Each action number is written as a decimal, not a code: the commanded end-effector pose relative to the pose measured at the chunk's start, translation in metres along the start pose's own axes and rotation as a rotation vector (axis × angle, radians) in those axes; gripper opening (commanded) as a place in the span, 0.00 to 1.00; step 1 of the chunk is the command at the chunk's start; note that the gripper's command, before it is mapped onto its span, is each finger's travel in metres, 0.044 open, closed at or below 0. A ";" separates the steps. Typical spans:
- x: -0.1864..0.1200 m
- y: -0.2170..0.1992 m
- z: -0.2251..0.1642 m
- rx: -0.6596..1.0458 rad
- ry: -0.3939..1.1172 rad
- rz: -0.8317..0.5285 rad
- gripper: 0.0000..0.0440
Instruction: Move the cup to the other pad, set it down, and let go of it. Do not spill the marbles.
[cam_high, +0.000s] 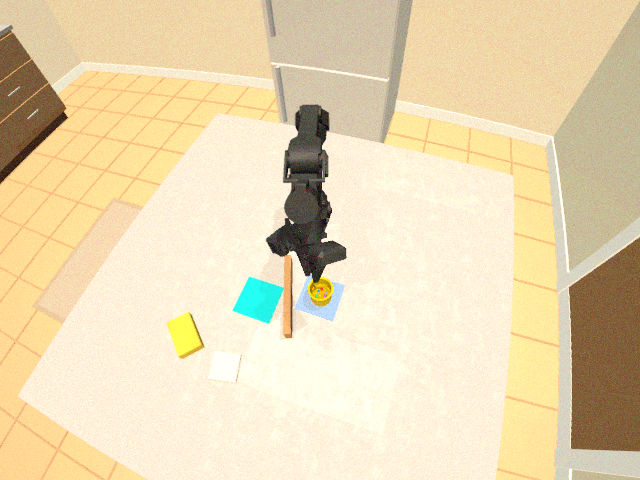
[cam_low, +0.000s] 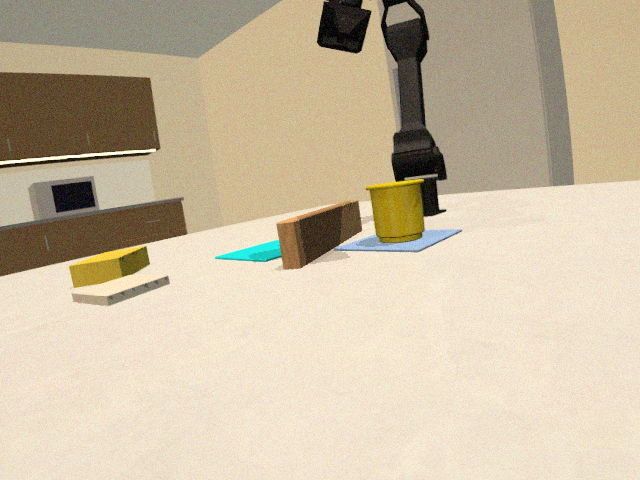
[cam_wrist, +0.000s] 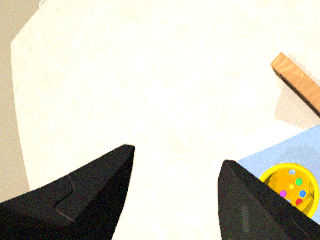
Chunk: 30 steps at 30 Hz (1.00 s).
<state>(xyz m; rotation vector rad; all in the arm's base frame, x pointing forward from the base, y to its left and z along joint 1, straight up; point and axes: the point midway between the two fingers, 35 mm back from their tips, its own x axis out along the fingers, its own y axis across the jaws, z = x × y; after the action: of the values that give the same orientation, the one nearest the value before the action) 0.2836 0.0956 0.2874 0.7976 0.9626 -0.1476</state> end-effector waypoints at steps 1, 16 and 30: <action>0.002 -0.001 -0.006 0.041 0.039 -0.039 0.36; 0.017 -0.022 -0.022 0.141 0.137 -0.248 0.35; 0.036 -0.053 -0.035 0.191 0.208 -0.469 0.35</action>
<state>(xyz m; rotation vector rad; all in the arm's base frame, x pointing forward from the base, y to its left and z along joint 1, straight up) 0.2591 0.0926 0.2279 0.7748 1.3116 -0.5298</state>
